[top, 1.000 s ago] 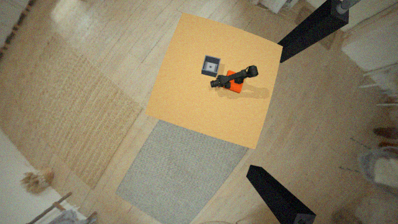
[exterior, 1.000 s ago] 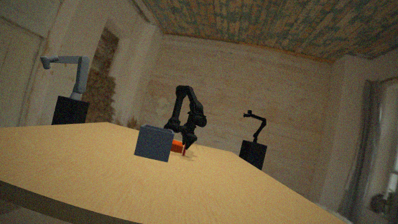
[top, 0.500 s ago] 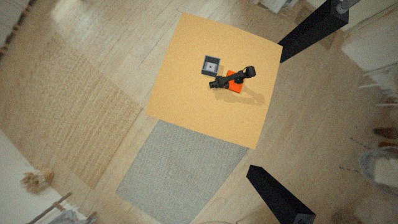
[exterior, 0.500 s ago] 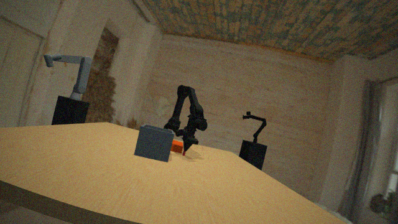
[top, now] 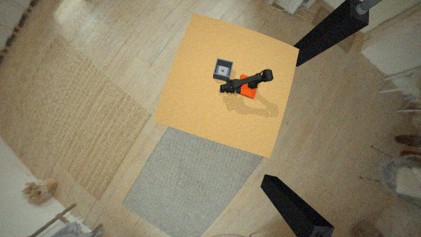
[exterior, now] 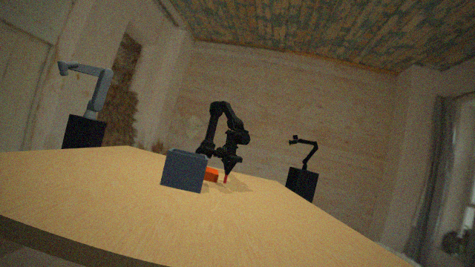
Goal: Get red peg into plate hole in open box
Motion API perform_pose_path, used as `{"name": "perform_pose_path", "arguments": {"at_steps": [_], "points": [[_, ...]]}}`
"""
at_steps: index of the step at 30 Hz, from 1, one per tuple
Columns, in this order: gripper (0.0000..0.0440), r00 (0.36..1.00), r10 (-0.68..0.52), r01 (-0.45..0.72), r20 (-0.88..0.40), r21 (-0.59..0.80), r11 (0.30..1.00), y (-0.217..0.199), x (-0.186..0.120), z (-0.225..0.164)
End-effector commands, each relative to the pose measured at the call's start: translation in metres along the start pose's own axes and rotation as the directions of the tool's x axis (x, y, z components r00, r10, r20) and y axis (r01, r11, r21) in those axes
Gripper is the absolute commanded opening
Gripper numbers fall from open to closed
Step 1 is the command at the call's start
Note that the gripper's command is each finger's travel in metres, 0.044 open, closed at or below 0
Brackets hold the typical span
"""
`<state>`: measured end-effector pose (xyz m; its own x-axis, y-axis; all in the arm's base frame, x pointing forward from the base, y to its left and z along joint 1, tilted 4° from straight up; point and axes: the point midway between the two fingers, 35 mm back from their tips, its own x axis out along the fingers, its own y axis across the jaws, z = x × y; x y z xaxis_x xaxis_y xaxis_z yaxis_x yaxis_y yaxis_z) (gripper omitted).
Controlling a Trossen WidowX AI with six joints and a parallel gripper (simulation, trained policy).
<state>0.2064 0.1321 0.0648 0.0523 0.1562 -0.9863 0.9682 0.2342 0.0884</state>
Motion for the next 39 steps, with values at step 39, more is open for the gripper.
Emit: {"name": "perform_pose_path", "arguments": {"at_steps": [39], "points": [[0.0000,0.965,0.199,-0.201,0.171,-0.009,0.980,0.051,-0.139,0.104]]}}
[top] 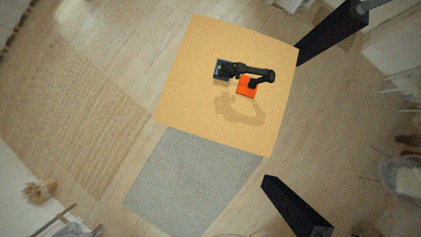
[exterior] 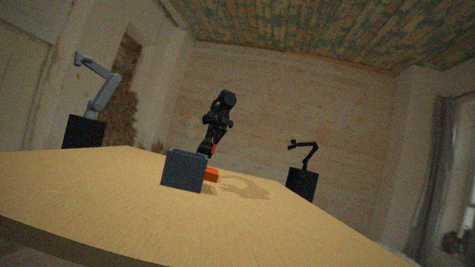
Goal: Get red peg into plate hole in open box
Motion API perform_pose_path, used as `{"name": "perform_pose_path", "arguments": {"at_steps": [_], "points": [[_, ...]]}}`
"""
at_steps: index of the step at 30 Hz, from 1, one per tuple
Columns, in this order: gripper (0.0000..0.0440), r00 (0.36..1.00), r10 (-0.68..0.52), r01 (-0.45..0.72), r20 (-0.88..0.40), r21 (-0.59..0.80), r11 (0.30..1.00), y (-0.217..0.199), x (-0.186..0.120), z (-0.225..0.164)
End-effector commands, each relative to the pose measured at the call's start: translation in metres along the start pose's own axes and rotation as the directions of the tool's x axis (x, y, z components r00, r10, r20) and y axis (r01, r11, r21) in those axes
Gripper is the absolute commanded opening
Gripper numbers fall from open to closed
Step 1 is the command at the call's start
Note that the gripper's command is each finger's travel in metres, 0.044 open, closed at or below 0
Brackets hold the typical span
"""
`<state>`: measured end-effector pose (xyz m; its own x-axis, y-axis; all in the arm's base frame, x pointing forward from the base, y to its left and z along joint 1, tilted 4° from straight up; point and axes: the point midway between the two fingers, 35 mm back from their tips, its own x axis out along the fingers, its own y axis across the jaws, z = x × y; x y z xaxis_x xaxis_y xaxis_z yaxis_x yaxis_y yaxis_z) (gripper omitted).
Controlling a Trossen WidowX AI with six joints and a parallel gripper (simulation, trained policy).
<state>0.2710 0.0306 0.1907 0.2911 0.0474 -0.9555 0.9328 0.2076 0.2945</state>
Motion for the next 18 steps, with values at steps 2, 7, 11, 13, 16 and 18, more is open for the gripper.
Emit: {"name": "perform_pose_path", "arguments": {"at_steps": [2,7,11,13,16,18], "points": [[0.0000,1.000,-0.020,0.020,0.019,0.007,1.000,0.001,0.001,0.015],[0.0000,0.999,-0.047,0.046,0.027,0.020,0.999,0.001,0.005,0.031],[0.0000,0.997,-0.068,0.067,0.027,0.028,0.997,0.001,0.010,0.042],[0.0000,0.997,-0.078,0.077,0.025,0.031,0.997,0.001,0.012,0.047],[0.0000,0.995,-0.093,0.092,0.020,0.034,0.995,0.001,0.017,0.054],[0.0000,0.995,-0.102,0.101,0.018,0.035,0.994,0.000,0.020,0.058]]}}
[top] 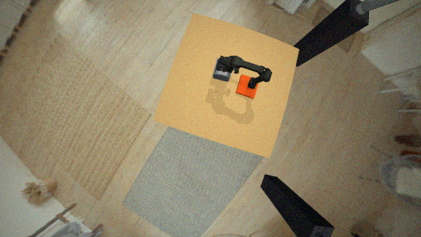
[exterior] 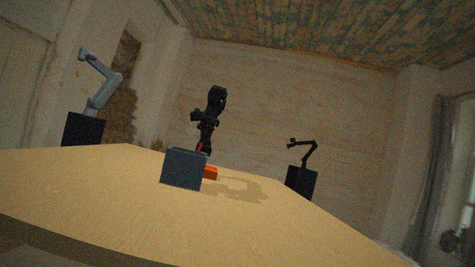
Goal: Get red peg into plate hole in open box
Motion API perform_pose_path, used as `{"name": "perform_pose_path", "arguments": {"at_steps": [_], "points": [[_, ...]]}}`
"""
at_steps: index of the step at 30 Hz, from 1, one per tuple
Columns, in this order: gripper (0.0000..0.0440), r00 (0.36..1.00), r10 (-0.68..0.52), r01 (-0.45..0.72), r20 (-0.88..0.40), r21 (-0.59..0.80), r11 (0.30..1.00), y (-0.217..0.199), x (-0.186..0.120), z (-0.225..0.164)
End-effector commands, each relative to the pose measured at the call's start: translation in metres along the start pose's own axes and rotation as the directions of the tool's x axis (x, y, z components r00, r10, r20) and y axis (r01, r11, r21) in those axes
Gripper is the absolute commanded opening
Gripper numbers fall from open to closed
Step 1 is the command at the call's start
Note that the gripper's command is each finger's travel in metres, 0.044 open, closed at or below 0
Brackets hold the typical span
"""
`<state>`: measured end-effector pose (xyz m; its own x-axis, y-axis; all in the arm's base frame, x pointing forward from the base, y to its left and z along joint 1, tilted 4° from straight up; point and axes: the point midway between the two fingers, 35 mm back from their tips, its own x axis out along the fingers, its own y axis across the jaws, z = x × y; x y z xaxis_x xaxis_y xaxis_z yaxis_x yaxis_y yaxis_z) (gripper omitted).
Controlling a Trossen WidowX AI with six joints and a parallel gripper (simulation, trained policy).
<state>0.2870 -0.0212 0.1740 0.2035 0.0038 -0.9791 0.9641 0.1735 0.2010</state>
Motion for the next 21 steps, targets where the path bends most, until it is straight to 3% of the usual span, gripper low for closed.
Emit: {"name": "perform_pose_path", "arguments": {"at_steps": [1,21], "points": [[0.0000,1.000,-0.009,0.009,-0.007,-0.003,1.000,0.002,0.003,0.007],[0.0003,0.995,-0.075,0.075,-0.061,-0.004,0.997,0.001,0.058,0.034]]}}
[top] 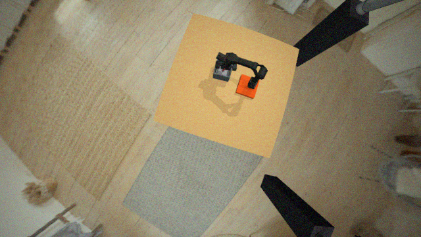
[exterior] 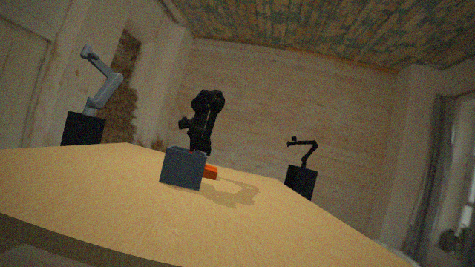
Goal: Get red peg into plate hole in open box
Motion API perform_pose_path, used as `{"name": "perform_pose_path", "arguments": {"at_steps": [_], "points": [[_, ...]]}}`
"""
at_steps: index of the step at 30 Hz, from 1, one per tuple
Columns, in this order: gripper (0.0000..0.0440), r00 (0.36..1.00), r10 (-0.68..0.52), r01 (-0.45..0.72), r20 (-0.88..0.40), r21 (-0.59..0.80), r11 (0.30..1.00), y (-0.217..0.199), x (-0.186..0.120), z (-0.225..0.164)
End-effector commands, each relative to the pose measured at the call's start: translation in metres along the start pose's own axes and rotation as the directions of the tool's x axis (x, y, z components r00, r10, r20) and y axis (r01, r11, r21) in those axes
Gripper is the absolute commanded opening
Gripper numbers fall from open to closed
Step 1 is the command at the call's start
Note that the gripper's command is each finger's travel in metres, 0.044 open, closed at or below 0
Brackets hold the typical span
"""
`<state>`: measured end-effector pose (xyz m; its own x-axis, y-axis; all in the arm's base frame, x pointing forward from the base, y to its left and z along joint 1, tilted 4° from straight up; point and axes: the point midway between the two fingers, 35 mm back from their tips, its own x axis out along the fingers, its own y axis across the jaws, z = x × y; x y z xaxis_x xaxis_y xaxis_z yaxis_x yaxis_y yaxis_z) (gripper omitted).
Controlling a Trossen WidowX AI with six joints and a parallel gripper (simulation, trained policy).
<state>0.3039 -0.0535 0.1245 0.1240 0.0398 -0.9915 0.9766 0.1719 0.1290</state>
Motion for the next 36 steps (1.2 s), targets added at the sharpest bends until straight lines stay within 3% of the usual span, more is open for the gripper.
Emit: {"name": "perform_pose_path", "arguments": {"at_steps": [1,14,17,22,24,36], "points": [[0.0000,1.000,-0.003,0.002,-0.014,-0.006,1.000,0.001,0.009,0.002],[0.0000,0.999,-0.026,0.025,-0.035,-0.043,0.999,0.005,0.045,0.009],[0.0075,0.998,-0.047,0.045,-0.038,-0.052,0.998,0.002,0.052,0.009],[0.0076,0.998,-0.056,0.054,-0.027,-0.078,0.996,0.003,0.061,0.012],[0.0098,0.998,-0.057,0.055,-0.025,-0.085,0.995,0.005,0.062,0.013],[0.0057,0.988,-0.075,0.066,-0.136,-0.065,0.996,0.005,0.060,-0.008]]}}
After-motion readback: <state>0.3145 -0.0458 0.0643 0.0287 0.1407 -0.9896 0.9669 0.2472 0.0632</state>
